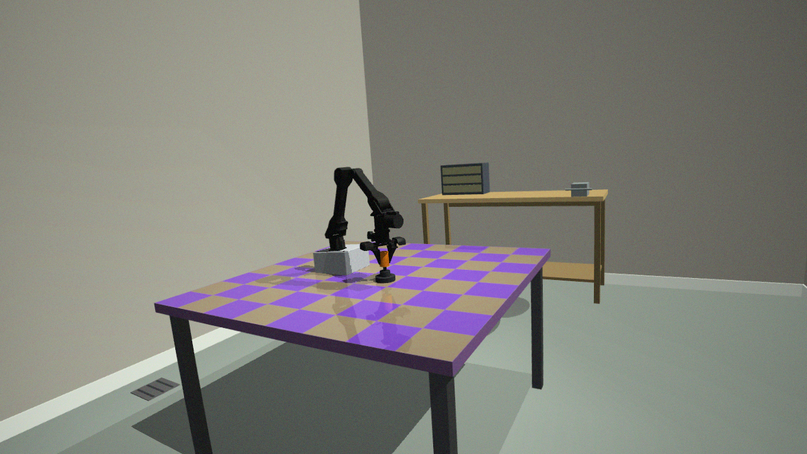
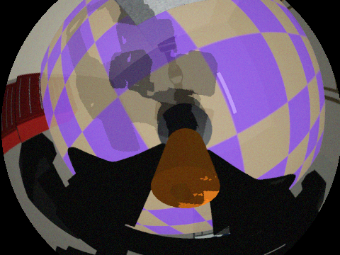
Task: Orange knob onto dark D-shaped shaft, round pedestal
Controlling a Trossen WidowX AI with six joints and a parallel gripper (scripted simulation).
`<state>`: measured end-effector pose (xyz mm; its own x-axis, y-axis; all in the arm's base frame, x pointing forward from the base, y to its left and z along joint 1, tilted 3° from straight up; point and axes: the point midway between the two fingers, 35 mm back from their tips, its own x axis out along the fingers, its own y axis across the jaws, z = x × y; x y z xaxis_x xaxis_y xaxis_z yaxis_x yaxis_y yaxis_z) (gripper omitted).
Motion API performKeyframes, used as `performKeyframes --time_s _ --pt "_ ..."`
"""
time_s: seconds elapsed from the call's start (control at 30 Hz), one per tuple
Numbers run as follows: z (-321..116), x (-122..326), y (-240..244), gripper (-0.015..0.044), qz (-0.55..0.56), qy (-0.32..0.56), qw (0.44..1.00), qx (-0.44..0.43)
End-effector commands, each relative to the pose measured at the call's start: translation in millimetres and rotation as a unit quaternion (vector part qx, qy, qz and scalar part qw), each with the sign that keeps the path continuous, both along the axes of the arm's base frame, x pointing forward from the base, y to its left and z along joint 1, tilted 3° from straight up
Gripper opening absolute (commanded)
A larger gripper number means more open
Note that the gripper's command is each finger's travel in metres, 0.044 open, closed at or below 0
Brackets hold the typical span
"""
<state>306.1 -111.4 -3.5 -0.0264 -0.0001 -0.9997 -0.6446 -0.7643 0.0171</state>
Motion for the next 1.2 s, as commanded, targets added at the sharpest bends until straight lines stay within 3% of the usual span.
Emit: performKeyframes --time_s 0.0,1.17 --pt "-0.4 0.7 -0.4 0.0 0.047 0.0 0.999 0.0" --pt "0.1 -0.2 -0.1 0.0 0.047 0.0 0.999 0.0"
